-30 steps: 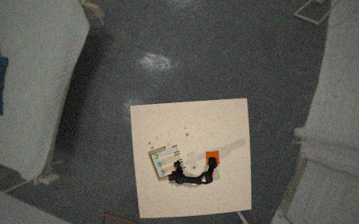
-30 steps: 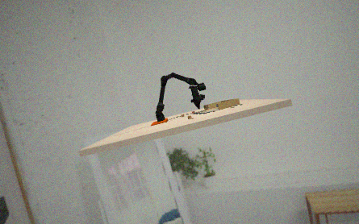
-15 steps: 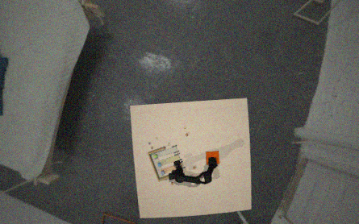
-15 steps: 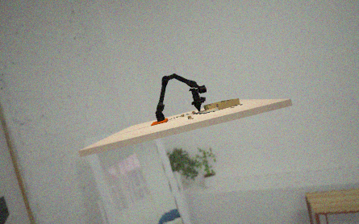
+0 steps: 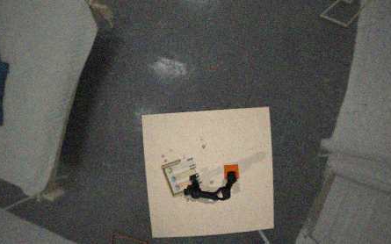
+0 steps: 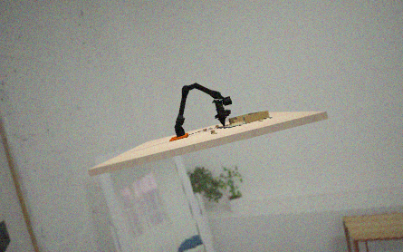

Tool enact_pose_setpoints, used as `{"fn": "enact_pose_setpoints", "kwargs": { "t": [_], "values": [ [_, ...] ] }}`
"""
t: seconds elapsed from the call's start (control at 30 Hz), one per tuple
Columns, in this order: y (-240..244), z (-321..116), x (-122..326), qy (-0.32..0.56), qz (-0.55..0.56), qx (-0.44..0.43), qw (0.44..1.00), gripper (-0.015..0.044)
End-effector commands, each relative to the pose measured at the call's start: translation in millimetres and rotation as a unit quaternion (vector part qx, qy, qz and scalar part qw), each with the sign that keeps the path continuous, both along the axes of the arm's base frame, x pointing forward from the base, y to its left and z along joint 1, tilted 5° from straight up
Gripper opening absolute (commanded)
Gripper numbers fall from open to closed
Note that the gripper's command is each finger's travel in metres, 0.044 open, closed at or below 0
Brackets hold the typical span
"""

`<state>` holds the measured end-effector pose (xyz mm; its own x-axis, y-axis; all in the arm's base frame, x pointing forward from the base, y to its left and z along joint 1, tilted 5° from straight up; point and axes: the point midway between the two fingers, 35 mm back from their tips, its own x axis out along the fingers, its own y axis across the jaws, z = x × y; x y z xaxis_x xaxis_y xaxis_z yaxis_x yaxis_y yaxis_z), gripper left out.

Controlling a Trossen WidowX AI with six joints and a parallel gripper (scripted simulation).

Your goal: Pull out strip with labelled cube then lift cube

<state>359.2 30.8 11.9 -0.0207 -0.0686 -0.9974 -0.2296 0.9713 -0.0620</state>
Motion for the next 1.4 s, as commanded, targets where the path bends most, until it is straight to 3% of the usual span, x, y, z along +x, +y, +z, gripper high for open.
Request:
{"fn": "enact_pose_setpoints", "kwargs": {
  "t": [0.0,1.37],
  "values": [
    [0.4,-0.9,0.0,0.0,0.002,0.002,1.0,0.0],
    [0.2,-4.4,0.0,0.0,0.002,0.002,1.0,0.0]
  ]
}}
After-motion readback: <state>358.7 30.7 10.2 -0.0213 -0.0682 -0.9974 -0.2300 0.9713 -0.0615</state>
